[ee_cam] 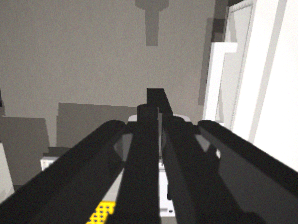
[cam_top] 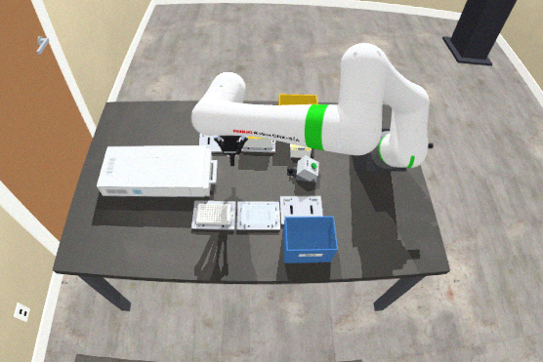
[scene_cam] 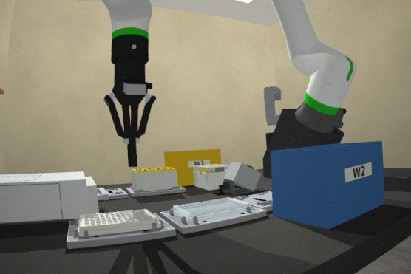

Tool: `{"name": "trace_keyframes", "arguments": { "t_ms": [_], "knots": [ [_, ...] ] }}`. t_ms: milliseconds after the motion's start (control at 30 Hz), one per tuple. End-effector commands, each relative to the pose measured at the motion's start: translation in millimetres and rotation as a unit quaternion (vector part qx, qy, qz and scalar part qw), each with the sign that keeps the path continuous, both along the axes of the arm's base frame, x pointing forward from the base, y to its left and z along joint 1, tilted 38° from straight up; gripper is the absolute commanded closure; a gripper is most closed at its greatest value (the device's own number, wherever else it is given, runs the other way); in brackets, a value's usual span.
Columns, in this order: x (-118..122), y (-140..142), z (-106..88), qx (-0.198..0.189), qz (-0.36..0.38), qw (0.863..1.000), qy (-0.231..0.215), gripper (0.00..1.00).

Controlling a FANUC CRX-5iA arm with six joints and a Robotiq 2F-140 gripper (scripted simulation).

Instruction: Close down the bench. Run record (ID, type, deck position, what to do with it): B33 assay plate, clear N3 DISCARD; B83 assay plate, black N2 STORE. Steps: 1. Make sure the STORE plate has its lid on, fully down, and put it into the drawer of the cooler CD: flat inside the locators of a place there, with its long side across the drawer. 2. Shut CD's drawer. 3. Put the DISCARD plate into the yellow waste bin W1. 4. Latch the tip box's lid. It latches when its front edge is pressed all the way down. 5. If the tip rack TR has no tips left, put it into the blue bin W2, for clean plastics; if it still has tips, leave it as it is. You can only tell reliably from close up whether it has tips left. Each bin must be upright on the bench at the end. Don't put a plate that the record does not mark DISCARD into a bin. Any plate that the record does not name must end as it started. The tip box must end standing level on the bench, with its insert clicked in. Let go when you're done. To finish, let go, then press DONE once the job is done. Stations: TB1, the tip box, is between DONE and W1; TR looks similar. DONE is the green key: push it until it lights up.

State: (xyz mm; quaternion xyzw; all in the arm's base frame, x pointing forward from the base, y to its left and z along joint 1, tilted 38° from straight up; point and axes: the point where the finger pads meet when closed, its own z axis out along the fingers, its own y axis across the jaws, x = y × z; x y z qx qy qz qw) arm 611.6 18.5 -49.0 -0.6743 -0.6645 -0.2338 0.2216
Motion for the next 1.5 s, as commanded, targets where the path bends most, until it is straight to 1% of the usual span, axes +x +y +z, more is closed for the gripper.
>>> {"name": "trace_keyframes", "arguments": {
  "t_ms": [0, 433, 767, 800, 933, 1100, 1167, 1300, 1467],
  "knots": [
    [0.4, -3.3, 3.9, 0.000, 0.000, 1.000, -0.001, 0.90],
    [0.0, -12.7, 16.1, 0.000, 0.000, 1.000, -0.001, 0.90],
    [0.1, -12.6, 16.1, 0.000, 0.000, 1.000, -0.001, 0.90],
    [-1.8, -10.1, 18.5, 0.000, -0.014, 1.000, 0.010, 0.30],
    [-9.2, 0.5, 27.9, 0.001, -0.066, 0.997, 0.050, 0.30],
    [-18.5, 13.7, 39.7, 0.003, -0.132, 0.986, 0.100, 0.30],
    [-18.5, 13.7, 39.7, 0.003, -0.132, 0.986, 0.100, 0.30],
    [-26.0, 24.2, 49.2, 0.005, -0.184, 0.973, 0.140, 0.30],
    [-35.3, 37.4, 61.0, 0.006, -0.247, 0.950, 0.189, 0.30]
  ]
}}
